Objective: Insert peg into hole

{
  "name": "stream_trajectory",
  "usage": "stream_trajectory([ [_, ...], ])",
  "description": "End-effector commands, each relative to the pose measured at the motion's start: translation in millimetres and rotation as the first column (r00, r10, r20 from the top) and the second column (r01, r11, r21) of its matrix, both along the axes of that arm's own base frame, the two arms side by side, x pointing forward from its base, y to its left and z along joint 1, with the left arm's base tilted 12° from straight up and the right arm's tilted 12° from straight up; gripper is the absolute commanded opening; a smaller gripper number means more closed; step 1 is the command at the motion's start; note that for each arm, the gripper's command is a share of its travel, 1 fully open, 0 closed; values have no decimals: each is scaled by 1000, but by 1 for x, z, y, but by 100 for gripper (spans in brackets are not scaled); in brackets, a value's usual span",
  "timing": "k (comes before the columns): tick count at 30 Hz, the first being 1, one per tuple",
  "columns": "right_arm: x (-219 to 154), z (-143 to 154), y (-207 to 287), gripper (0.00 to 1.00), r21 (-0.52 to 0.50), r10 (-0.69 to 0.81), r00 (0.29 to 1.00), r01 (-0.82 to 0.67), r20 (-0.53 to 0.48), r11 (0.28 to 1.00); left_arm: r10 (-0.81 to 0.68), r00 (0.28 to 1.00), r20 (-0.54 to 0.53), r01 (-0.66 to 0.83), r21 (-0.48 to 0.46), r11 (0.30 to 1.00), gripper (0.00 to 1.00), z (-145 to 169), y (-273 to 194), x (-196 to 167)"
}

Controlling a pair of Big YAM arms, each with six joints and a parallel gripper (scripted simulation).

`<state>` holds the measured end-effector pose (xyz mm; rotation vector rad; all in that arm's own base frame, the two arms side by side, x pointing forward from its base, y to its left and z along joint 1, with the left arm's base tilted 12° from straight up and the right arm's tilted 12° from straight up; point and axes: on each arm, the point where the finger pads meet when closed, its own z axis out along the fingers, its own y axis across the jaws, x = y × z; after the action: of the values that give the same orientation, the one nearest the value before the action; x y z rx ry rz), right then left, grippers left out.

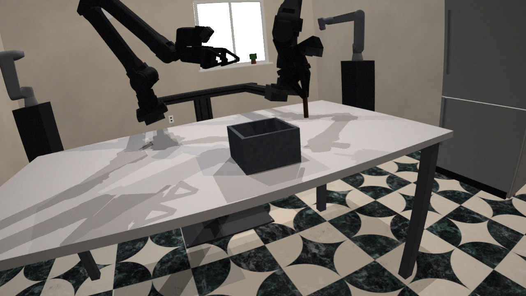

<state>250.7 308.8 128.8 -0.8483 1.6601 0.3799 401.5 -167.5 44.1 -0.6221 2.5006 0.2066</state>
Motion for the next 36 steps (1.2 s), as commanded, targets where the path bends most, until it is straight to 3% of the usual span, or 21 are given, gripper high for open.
stream_trajectory([
  [1,10,39,-11,100,10,-61,998,61,-32,998,17,998,56,-14,-53,999,8,33,-71,32],
  [3,10,39,-11,100,10,-61,998,61,-32,998,17,998,56,-14,-53,999,8,33,-71,32],
  [13,11,108,-65,100,-39,-222,972,219,-73,975,-17,1000,-19,17,-10,1000,8,5,-163,14],
  [18,12,132,-86,100,-60,-280,956,276,-83,959,13,998,-67,-11,30,999,8,-21,-157,12],
  [25,13,142,-95,100,-81,-312,946,305,-88,949,13,998,-65,-11,27,1000,8,-19,-153,18],
  [26,12,148,-97,100,-72,-315,945,310,-84,948,14,996,-85,-10,49,999,8,-33,-146,12],
  [36,14,152,-94,100,-80,-310,948,304,-76,949,16,996,-85,-12,48,999,8,-53,-142,15],
])
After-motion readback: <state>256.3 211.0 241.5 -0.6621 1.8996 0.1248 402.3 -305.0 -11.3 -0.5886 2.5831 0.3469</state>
